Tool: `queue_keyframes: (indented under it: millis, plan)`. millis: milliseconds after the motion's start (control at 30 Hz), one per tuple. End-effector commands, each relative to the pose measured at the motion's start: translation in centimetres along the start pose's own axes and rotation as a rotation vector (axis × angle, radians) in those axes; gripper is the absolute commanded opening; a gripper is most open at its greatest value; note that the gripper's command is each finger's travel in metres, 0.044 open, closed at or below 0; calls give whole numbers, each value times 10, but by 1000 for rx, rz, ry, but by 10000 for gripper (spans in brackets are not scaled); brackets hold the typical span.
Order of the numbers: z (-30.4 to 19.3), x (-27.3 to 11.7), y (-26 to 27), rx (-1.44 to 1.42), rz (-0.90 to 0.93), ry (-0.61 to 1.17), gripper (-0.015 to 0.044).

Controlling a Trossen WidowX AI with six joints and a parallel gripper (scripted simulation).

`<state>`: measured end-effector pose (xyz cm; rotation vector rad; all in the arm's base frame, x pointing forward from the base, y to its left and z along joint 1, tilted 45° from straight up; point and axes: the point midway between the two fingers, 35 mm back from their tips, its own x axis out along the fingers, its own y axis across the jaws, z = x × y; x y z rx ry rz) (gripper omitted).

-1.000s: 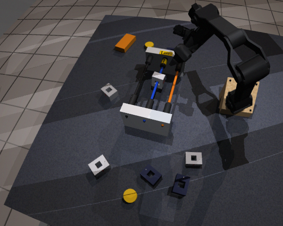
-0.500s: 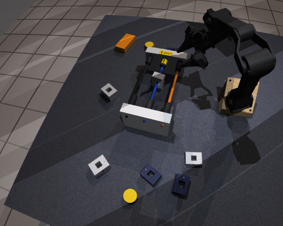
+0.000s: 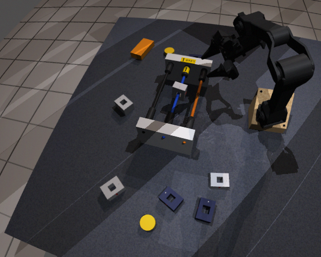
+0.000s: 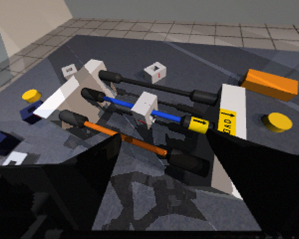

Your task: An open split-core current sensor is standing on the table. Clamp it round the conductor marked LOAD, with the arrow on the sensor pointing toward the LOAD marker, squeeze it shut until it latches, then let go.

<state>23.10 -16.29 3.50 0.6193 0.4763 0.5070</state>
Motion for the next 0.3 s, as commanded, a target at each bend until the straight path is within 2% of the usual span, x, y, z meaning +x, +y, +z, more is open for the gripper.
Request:
queue_keyframes:
  millis: [0,133,233,267]
  plan:
    - [1,0,-1,1,-2,4,440]
    - [2,2,0,52,2,24,440]
    - [8,10,2,269,3,109,440]
    - [0,3,1,117,6,39,440]
